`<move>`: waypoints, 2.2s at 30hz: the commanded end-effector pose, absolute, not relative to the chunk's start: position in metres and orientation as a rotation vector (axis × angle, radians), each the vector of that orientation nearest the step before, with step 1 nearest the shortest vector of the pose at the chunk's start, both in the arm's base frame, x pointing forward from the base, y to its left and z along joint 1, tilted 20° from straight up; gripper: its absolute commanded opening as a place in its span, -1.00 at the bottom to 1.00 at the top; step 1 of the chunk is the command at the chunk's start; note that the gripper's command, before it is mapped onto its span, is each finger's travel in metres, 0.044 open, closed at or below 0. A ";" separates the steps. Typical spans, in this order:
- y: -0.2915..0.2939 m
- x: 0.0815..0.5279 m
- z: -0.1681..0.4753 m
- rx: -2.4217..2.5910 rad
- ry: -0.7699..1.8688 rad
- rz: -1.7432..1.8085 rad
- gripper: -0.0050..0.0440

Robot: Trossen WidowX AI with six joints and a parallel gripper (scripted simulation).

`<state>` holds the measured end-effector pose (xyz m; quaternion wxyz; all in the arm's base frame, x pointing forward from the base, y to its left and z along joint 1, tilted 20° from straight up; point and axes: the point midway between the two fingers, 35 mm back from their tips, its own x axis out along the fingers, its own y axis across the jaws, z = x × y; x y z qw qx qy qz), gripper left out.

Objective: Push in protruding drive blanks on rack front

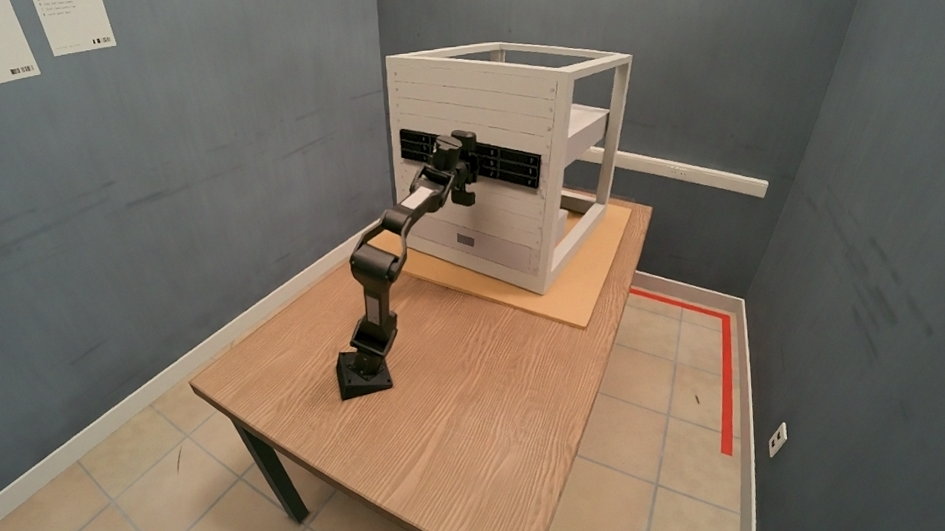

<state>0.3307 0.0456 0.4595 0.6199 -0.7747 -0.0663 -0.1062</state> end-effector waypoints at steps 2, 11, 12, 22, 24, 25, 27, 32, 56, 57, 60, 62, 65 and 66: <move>0.044 0.330 0.470 -1.771 -0.167 -0.267 -1.00; 0.044 0.330 0.470 -1.771 -0.167 -0.267 -1.00; 0.044 0.330 0.470 -1.771 -0.167 -0.267 -1.00; 0.044 0.329 0.470 -1.771 -0.167 -0.267 -1.00; 0.044 0.324 0.469 -1.771 -0.167 -0.267 -1.00; 0.044 0.320 0.467 -1.771 -0.167 -0.267 -1.00; 0.045 0.310 0.465 -1.771 -0.167 -0.267 -1.00; 0.046 0.283 0.457 -1.771 -0.167 -0.267 -1.00; 0.041 0.271 0.417 -1.771 -0.167 -0.267 -1.00; 0.041 0.271 0.417 -1.771 -0.167 -0.267 -1.00; 0.041 0.275 0.418 -1.771 -0.167 -0.267 -1.00; 0.041 0.281 0.419 -1.771 -0.167 -0.267 -1.00; 0.040 0.288 0.421 -1.771 -0.167 -0.267 -1.00; 0.040 0.288 0.421 -1.771 -0.167 -0.267 -1.00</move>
